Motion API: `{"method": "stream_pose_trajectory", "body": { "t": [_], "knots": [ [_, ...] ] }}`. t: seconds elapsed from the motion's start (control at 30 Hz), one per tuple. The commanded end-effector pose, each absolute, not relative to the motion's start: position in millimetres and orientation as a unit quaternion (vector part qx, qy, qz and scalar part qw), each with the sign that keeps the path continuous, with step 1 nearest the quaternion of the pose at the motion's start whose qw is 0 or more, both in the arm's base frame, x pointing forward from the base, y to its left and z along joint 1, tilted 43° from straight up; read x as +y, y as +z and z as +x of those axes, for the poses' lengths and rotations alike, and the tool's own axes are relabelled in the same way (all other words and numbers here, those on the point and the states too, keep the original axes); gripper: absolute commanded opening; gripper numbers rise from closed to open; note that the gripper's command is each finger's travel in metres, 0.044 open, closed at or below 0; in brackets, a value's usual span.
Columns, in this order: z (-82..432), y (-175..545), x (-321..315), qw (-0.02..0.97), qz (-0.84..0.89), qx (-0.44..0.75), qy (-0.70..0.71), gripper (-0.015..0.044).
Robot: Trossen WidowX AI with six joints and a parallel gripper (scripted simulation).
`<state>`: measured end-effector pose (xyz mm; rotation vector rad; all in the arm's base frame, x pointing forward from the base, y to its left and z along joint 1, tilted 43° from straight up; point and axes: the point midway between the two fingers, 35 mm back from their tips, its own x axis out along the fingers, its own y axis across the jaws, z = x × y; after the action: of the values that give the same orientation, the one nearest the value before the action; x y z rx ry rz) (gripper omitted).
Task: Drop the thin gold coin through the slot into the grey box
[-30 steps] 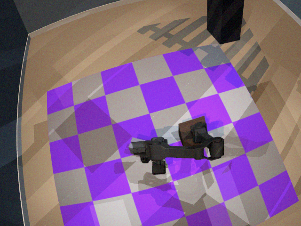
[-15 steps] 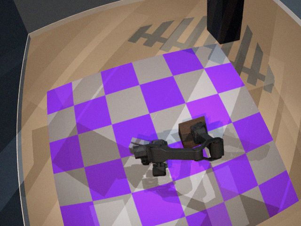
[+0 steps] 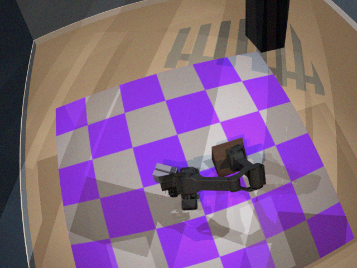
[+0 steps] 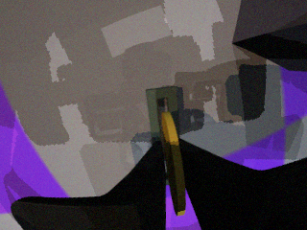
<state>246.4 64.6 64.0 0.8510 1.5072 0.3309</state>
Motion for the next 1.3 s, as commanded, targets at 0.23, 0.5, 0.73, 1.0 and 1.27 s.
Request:
{"method": "stream_pose_trajectory", "body": {
  "t": [0.23, 0.5, 0.73, 1.0, 1.27],
  "knots": [
    [247, 64, 65, 0.635, 0.375, 0.659, 0.146, 0.0000],
    [248, 74, 54, 0.636, 0.374, 0.659, 0.143, 0.0000],
    [248, 86, 41, 0.637, 0.373, 0.660, 0.142, 0.0000],
    [246, 101, 27, 0.637, 0.372, 0.660, 0.141, 0.0000],
    [243, 116, 13, 0.636, 0.373, 0.660, 0.142, 0.0000]
  ]
}}
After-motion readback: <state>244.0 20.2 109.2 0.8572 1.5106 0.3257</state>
